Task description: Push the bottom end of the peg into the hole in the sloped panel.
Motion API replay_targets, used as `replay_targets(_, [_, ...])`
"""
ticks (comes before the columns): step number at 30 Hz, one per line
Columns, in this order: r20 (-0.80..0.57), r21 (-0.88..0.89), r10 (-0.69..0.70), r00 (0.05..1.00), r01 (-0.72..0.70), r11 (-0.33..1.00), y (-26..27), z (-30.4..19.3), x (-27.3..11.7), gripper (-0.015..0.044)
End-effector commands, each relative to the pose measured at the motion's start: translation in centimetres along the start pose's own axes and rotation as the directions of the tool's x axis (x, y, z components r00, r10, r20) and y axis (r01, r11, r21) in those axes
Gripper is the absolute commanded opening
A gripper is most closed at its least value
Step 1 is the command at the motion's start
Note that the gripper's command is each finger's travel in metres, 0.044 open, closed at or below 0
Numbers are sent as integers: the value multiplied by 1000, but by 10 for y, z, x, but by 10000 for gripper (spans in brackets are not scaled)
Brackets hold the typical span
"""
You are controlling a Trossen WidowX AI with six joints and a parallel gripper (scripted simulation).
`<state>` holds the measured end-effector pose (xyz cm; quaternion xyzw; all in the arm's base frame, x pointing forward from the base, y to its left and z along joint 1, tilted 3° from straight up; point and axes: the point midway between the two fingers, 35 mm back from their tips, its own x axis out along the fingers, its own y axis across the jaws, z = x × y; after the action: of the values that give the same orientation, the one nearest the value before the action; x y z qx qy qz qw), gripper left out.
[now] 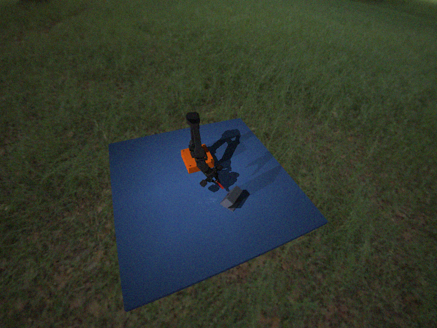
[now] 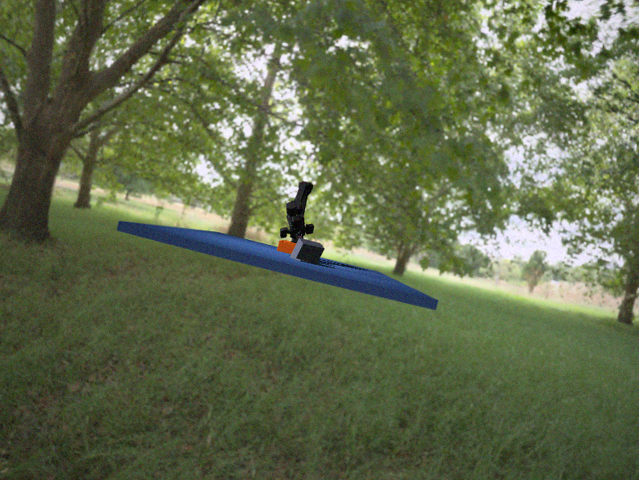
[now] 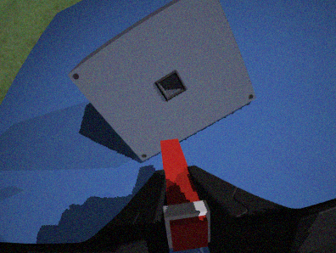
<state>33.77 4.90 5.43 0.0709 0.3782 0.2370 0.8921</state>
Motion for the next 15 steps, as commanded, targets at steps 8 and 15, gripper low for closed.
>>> replay_targets(8, [67, -95, 16, 998, -9, 995, -5, -4, -8, 0])
replay_targets(15, [109, -156, 22, 994, -5, 988, -8, -4, -13, 0])
